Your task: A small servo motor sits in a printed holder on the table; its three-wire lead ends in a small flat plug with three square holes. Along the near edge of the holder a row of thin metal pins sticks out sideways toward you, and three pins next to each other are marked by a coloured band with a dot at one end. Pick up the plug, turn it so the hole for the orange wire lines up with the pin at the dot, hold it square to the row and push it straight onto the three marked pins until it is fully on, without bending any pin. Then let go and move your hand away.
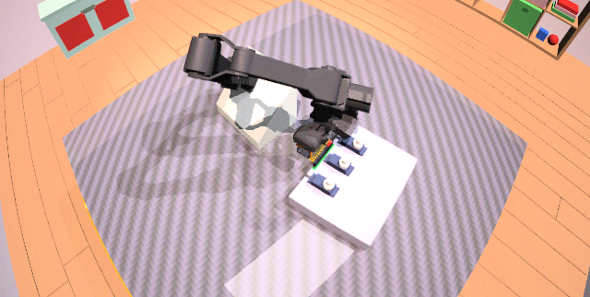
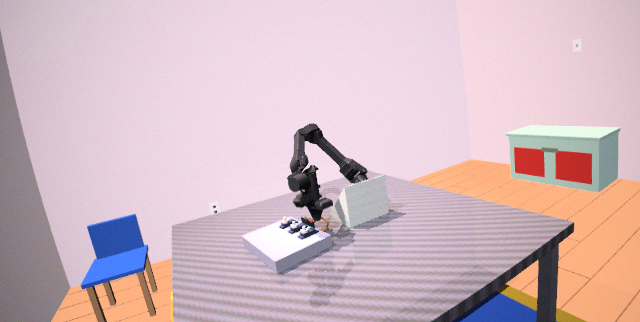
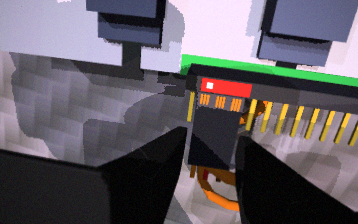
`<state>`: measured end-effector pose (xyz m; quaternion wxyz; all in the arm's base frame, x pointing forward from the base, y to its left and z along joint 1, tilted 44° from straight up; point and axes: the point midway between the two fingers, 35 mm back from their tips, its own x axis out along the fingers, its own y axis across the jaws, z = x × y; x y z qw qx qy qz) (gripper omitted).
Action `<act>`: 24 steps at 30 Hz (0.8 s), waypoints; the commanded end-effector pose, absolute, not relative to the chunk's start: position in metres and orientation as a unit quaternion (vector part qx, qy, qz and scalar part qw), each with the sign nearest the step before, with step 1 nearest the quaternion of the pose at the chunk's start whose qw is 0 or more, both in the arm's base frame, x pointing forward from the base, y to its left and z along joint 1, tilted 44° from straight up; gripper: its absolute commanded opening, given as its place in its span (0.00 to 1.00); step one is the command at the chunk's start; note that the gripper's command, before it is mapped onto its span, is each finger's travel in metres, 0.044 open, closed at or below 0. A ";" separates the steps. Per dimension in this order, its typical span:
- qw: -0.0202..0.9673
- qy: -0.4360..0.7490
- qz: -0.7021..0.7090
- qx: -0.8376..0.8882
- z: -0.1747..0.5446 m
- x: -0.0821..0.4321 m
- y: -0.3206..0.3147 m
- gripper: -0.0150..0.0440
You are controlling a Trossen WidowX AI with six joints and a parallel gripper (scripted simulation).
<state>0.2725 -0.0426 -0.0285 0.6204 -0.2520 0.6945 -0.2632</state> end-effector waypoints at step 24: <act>0.621 0.695 -0.262 -0.251 0.015 0.277 -0.003 1.00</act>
